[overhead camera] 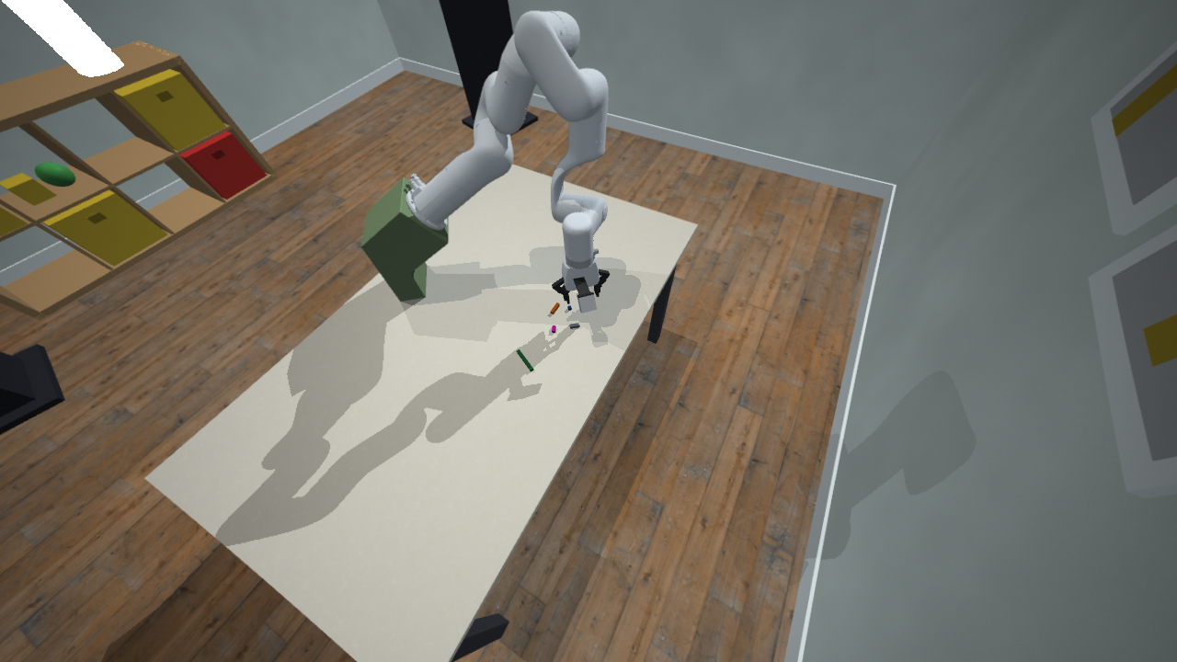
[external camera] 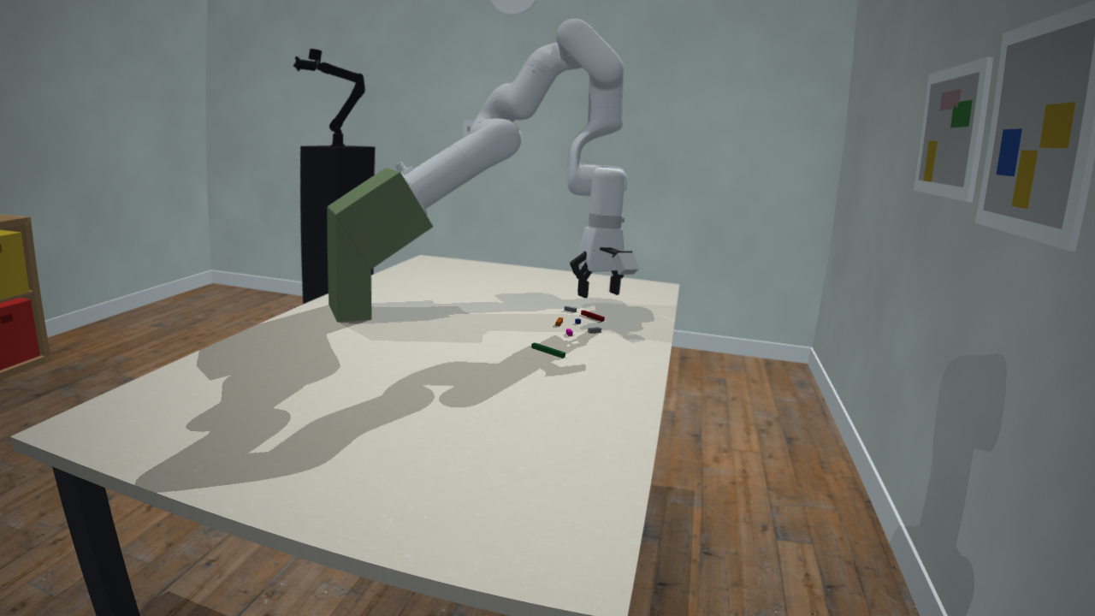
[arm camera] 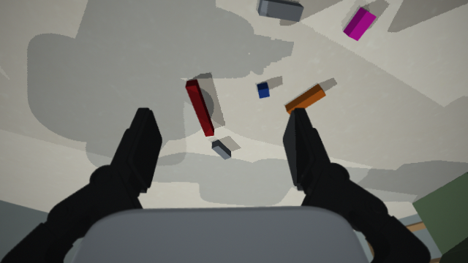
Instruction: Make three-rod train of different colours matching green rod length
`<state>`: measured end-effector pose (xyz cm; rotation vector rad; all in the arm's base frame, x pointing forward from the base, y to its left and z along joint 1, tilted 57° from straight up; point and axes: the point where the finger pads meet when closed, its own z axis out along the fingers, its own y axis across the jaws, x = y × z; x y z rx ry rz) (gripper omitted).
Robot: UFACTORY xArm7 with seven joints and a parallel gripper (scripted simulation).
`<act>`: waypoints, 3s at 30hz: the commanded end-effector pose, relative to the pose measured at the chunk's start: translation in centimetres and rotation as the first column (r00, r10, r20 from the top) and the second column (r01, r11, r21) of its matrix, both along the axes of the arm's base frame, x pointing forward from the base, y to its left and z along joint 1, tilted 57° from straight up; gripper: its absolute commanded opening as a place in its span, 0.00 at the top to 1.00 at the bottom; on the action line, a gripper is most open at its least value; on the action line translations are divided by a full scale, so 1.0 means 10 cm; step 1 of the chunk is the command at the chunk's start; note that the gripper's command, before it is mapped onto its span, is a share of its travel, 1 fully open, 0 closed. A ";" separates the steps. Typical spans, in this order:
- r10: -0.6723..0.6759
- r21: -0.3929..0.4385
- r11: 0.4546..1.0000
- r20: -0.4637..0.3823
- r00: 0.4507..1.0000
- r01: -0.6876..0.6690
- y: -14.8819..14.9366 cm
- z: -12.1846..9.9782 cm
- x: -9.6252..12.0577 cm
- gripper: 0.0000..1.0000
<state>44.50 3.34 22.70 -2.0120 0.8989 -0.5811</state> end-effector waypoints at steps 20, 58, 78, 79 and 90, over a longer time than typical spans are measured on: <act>-0.002 0.001 1.000 0.002 1.000 0.002 -0.01 0.01 0.00 0.00; 0.208 -0.249 0.954 0.149 0.967 -0.167 0.14 0.10 -0.03 0.00; 0.481 -0.555 0.782 0.251 0.840 -0.283 0.32 0.22 -0.07 0.00; 0.481 -0.555 0.782 0.251 0.840 -0.283 0.32 0.22 -0.07 0.00; 0.481 -0.555 0.782 0.251 0.840 -0.283 0.32 0.22 -0.07 0.00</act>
